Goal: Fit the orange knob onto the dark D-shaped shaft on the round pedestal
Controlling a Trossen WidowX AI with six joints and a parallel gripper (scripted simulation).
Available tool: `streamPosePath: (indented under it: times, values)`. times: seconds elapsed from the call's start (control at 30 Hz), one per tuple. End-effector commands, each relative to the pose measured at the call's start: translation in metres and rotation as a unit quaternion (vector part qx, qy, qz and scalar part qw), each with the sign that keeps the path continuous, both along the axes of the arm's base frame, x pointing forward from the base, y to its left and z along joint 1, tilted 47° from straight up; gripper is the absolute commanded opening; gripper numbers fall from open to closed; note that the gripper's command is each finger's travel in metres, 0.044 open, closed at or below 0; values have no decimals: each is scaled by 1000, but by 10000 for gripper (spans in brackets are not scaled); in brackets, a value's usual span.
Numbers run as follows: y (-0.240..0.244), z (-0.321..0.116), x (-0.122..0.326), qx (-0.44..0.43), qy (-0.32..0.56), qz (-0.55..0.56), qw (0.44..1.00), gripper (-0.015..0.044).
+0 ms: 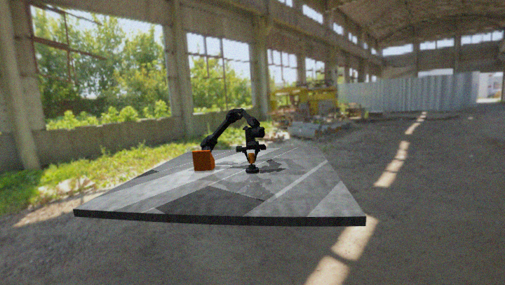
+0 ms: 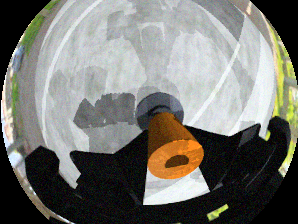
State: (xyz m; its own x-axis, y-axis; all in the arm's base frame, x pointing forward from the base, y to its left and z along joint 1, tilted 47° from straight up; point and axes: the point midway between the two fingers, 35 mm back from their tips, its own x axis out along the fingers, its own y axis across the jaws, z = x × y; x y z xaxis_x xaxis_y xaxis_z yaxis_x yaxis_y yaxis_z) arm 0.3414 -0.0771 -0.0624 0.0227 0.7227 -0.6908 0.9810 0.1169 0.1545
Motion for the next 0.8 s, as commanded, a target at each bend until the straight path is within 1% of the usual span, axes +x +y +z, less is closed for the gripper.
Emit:
streamPosePath:
  times: [0.0,0.27,0.47,0.77]
  values:
    - [0,-1,1,0,0,-2,1000,0]
    - [-3,4,1,0,3,-5,1000,0]
    - [-2,2,1,2,72,-70,995,0]
    - [0,0,0,2,76,-74,994,0]
